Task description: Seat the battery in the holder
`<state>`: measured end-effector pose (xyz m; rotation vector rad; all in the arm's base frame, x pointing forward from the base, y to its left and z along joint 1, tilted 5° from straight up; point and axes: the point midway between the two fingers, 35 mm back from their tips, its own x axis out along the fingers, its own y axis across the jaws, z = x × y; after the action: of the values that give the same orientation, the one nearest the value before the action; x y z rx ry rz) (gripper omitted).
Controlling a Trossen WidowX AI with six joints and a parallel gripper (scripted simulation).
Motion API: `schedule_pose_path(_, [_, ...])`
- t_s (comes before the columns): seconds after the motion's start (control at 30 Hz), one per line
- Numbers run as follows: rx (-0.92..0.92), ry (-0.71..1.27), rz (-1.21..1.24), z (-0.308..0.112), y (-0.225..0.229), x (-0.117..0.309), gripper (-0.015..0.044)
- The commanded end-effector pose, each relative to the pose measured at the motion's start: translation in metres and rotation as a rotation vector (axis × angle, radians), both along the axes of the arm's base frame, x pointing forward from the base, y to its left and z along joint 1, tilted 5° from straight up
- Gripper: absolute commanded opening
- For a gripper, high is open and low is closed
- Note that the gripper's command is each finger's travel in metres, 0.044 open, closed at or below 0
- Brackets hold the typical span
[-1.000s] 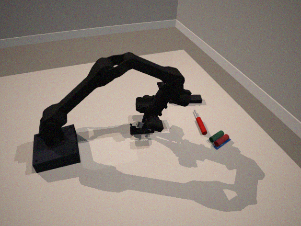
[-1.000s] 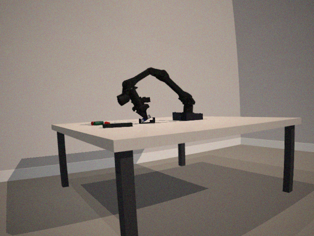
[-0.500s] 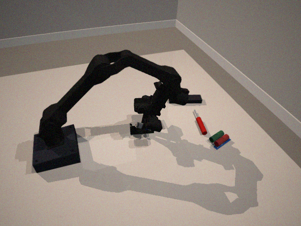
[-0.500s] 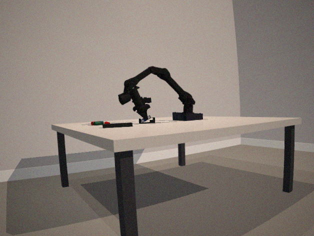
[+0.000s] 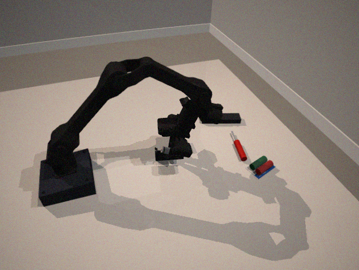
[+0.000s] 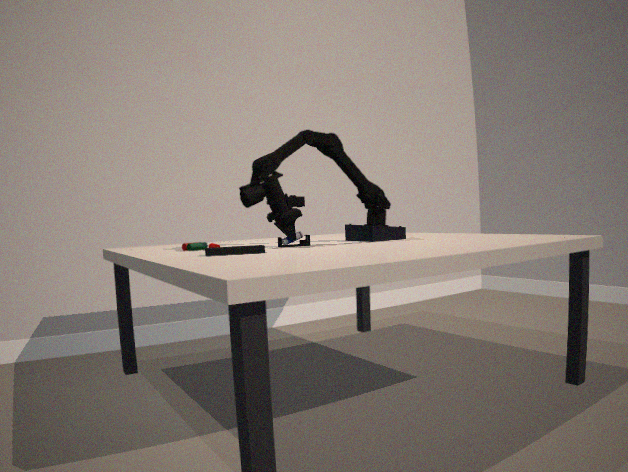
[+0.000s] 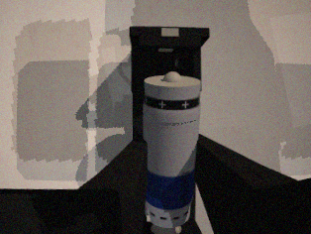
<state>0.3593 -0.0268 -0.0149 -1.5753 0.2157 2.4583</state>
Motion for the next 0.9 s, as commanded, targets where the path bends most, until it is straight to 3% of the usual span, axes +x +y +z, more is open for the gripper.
schedule_pose_path(0.0, [-0.013,-0.042,0.0,-0.0011,-0.001,0.0047,0.0076])
schedule_pose_path(0.87, [-0.041,-0.138,-0.001,-0.0043,0.0003,0.0009,0.0076])
